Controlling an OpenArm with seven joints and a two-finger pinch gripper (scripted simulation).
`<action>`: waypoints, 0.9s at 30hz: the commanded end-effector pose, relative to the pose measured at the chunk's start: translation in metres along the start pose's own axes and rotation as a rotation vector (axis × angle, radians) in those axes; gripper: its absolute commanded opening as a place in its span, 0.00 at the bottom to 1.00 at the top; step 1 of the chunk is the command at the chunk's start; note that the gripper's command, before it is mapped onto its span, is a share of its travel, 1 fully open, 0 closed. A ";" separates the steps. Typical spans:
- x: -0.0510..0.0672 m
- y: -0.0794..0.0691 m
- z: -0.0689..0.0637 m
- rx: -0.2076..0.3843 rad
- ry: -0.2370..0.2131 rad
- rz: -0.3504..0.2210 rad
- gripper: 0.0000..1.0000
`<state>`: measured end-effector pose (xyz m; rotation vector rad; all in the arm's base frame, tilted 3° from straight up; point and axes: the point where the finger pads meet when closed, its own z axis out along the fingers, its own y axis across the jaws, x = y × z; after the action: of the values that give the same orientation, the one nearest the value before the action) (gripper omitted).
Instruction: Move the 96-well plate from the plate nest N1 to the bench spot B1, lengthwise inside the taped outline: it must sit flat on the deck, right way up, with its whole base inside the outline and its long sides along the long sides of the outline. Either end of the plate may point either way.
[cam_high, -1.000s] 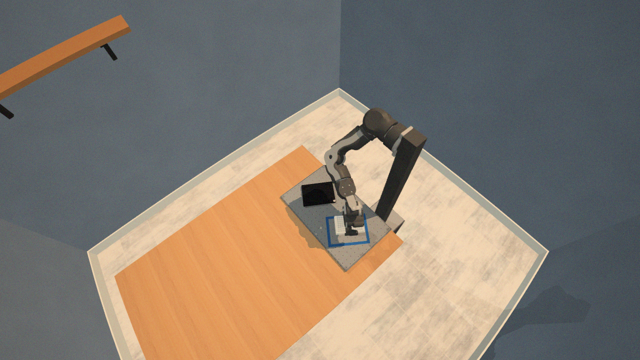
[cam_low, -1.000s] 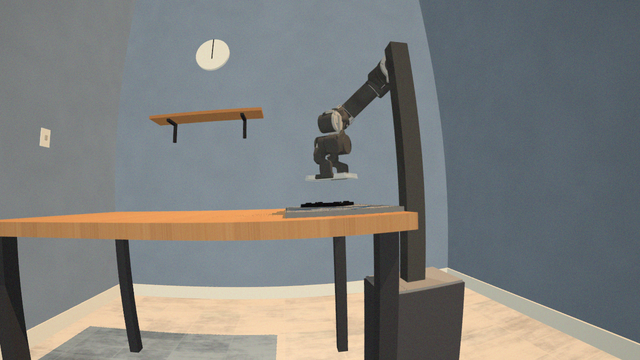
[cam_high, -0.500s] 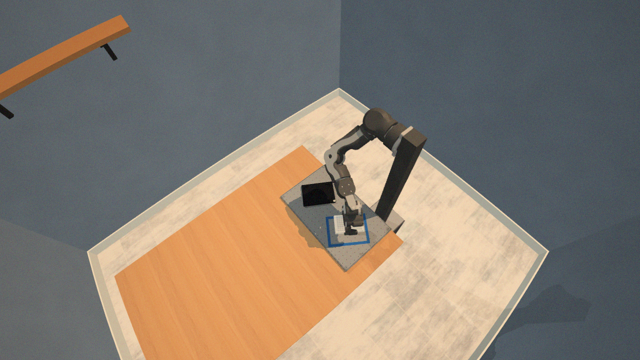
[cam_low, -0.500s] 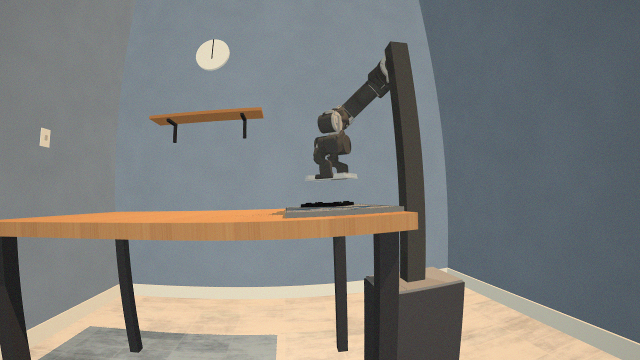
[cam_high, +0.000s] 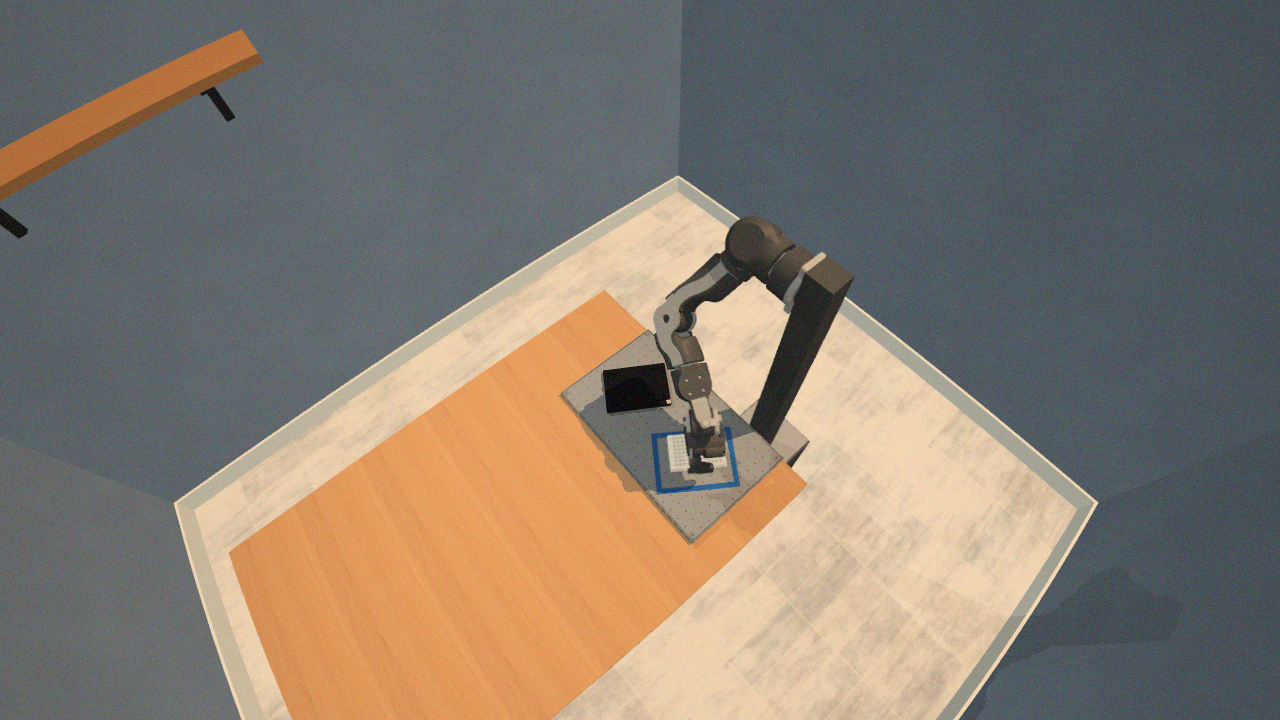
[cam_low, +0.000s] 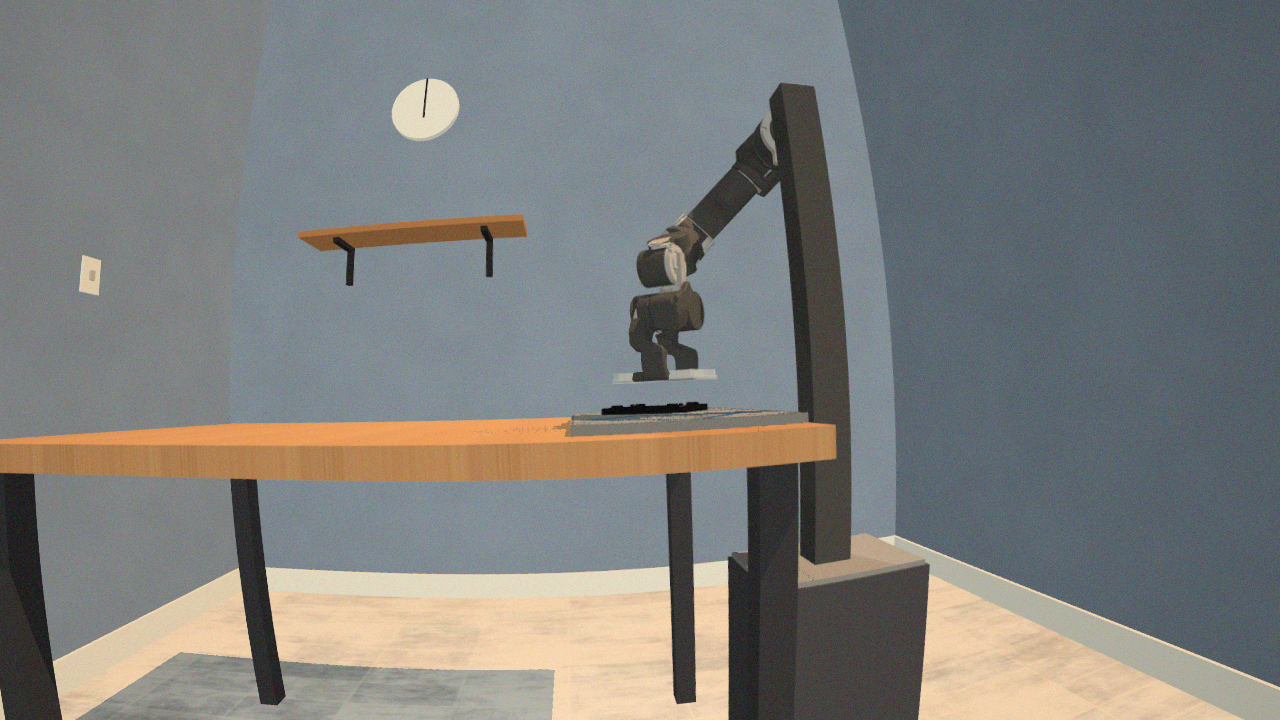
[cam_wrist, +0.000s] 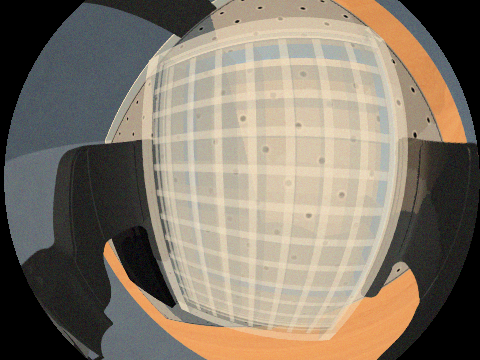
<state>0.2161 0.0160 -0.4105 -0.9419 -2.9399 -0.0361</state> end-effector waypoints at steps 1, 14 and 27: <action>0.001 0.002 -0.001 -0.011 0.003 -0.004 0.00; 0.000 0.002 0.030 -0.014 0.004 -0.001 0.00; 0.000 0.002 0.041 -0.013 0.004 -0.001 0.00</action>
<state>0.2143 0.0180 -0.4520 -0.9469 -2.9356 -0.0442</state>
